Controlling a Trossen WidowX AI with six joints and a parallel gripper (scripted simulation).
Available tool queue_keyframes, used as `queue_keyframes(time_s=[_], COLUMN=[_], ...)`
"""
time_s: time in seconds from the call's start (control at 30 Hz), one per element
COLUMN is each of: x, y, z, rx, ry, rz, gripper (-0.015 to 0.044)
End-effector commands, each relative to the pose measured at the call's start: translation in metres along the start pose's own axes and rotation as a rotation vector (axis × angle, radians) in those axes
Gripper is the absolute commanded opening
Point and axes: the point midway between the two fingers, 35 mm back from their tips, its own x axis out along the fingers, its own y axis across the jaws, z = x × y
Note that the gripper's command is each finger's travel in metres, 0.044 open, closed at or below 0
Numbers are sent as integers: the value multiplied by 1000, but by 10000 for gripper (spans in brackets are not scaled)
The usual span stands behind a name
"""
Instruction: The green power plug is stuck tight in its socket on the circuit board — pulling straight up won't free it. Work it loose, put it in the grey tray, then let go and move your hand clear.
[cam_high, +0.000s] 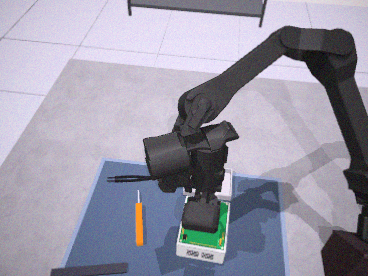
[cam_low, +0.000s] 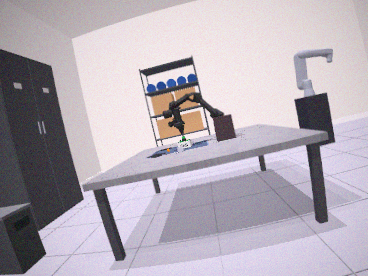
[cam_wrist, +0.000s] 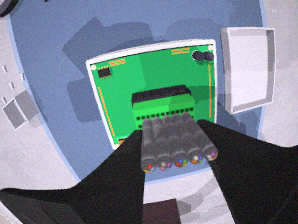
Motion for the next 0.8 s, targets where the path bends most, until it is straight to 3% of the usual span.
queue_keyframes(time_s=[0.0,0.43,0.77], x=[-30,-20,-21], y=[1,9,-9], z=[-2,-2,-2], rx=[-24,-22,-27], ry=[-45,-46,-43], rz=[18,-72,143], gripper=[0,0,0])
